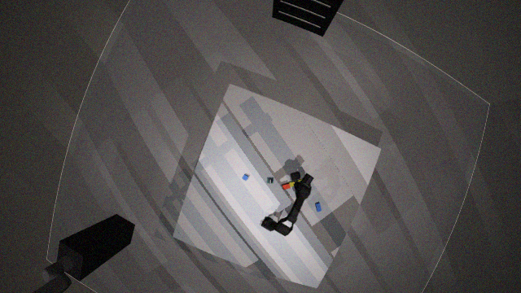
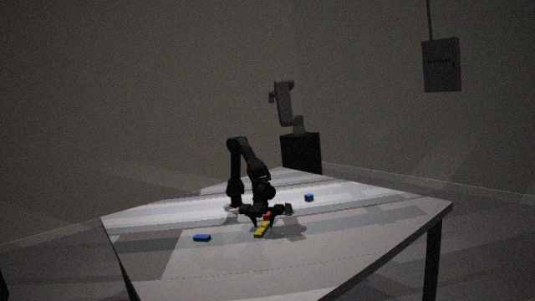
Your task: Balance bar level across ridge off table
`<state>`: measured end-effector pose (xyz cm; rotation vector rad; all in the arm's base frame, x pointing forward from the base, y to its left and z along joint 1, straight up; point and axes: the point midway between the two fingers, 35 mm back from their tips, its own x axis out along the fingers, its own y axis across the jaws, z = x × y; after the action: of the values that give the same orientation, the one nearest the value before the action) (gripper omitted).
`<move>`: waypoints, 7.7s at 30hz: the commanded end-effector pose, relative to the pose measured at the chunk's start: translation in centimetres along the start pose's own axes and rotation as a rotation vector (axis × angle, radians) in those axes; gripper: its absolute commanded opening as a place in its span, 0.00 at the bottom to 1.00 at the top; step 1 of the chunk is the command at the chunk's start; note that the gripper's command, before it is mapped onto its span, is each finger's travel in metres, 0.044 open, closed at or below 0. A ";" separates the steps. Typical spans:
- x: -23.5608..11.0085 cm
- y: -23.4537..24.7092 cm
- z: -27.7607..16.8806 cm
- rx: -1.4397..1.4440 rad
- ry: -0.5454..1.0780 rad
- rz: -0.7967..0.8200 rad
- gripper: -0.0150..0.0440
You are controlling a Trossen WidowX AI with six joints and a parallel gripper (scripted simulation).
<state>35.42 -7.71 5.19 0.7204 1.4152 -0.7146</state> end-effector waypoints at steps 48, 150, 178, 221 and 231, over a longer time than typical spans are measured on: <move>-6.5 0.3 0.3 0.003 0.001 0.003 0.25; -6.0 6.0 -14.8 0.329 0.017 0.008 0.25; -5.7 6.0 -14.8 0.329 0.017 0.008 0.25; -5.4 6.0 -14.9 0.329 0.017 0.008 0.25; -5.3 6.0 -14.9 0.329 0.017 0.008 0.25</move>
<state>31.08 7.77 10.23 0.9823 1.3220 -0.9511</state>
